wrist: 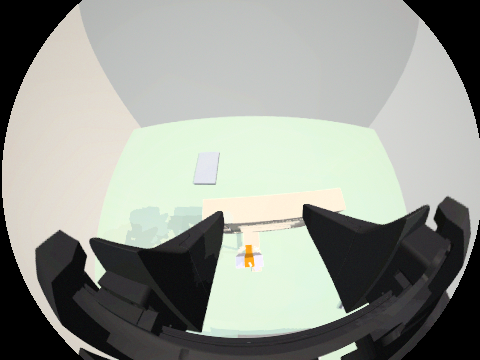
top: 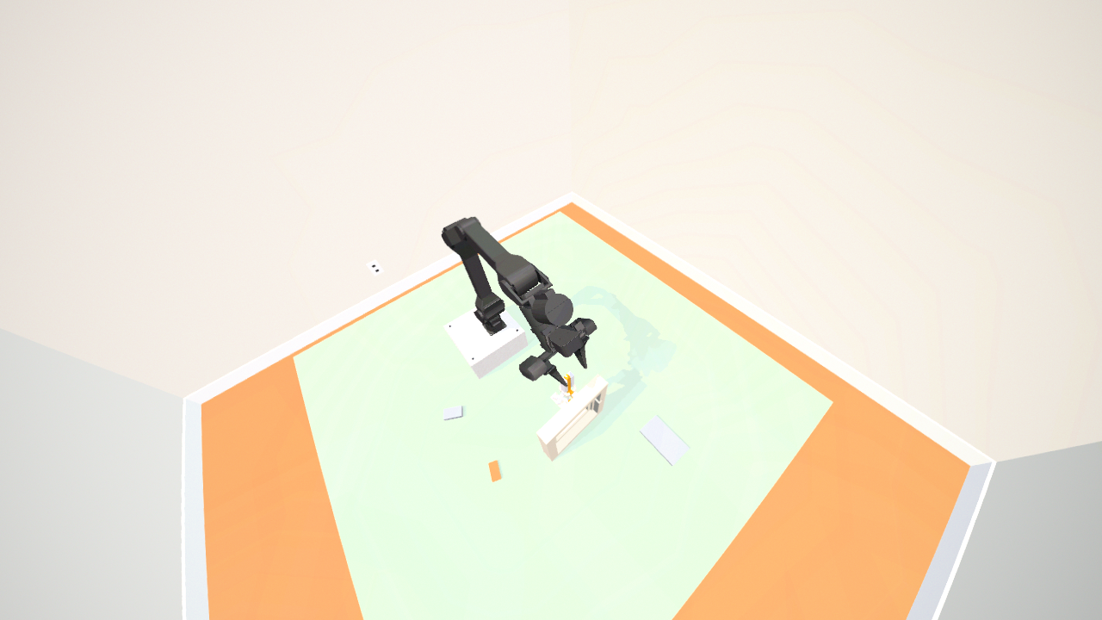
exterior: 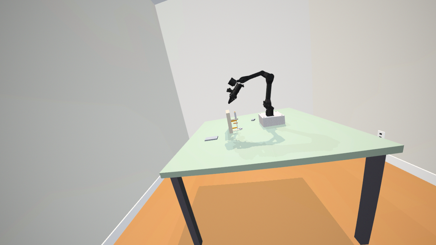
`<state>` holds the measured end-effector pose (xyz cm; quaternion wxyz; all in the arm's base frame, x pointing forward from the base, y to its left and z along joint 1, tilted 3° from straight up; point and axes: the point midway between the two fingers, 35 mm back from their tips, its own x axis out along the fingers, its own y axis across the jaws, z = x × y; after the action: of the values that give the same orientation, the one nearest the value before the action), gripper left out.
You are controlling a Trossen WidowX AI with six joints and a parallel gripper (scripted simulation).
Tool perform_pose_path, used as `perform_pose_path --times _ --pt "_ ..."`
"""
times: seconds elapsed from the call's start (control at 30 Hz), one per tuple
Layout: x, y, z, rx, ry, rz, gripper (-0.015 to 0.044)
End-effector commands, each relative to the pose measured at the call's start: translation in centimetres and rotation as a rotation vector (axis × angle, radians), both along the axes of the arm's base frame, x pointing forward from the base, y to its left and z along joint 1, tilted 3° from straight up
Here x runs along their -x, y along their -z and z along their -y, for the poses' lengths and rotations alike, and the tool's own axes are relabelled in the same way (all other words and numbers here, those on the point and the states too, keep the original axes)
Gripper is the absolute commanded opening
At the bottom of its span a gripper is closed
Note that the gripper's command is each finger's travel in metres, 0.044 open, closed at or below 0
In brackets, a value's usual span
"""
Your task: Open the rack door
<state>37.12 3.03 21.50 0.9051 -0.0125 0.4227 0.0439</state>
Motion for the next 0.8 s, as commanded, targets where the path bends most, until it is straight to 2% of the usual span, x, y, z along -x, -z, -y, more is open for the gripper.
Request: perform_pose_path --times 0.0,0.77 --pt "0.0 1.4 -0.3 0.001 -0.003 -0.11 0.029" --pt "2.5 6.0 -1.2 0.044 -0.022 -0.693 0.029"
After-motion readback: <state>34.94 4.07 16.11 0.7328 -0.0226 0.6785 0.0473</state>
